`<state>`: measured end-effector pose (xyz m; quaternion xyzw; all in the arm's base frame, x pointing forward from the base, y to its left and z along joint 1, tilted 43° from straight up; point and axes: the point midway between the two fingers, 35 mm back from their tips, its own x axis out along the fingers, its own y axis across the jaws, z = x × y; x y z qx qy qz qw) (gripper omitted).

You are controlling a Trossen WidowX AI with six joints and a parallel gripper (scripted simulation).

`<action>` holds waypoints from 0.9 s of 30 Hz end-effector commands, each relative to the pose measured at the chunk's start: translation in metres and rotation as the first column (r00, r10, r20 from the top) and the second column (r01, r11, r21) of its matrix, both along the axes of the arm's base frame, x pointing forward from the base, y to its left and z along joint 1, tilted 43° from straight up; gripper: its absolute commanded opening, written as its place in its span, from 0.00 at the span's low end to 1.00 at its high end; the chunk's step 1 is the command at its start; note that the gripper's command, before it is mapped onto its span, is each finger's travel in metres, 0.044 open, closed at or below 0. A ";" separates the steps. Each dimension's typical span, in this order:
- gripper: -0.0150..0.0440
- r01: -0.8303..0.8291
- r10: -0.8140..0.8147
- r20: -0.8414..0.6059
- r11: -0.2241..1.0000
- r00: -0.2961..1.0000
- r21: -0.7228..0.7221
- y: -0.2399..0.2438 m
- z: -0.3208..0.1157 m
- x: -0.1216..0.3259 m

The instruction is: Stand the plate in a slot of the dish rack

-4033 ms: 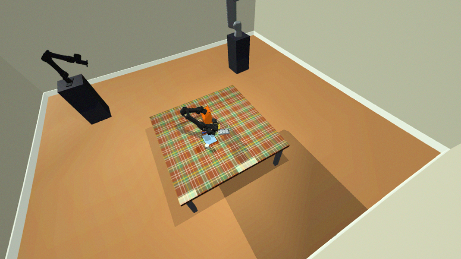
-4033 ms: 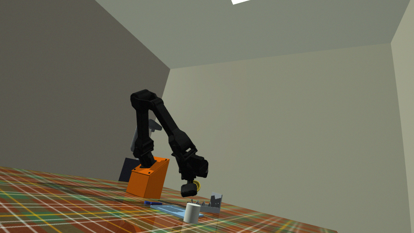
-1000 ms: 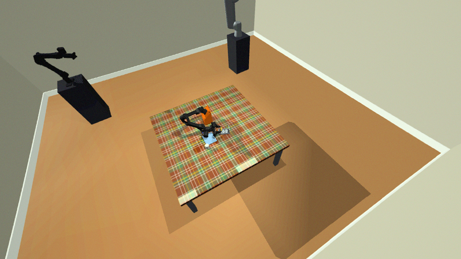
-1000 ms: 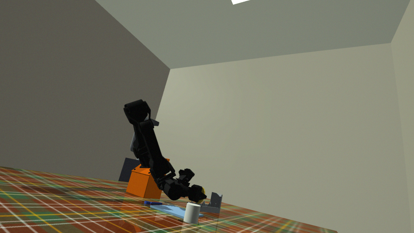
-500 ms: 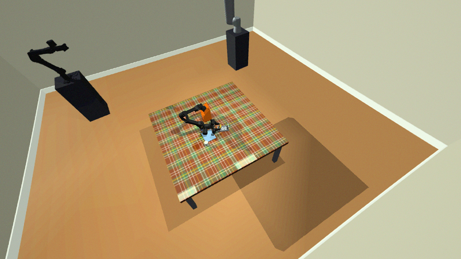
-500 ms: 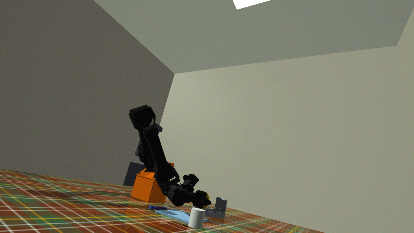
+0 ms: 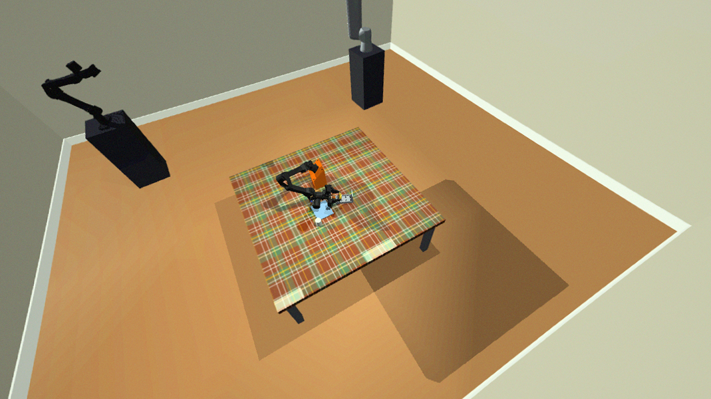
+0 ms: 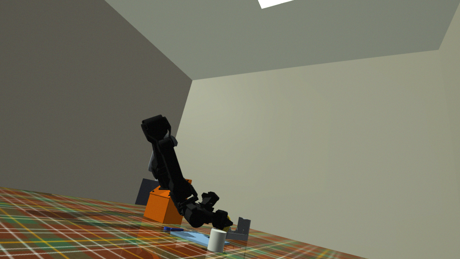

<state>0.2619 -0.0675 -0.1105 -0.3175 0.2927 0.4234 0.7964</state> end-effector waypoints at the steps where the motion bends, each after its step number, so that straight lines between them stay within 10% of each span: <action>1: 0.93 0.000 0.000 0.000 1.000 1.000 0.000 0.000 0.000 0.000; 27: 0.93 0.154 -0.154 -0.258 0.988 0.954 -0.018 0.077 0.081 0.025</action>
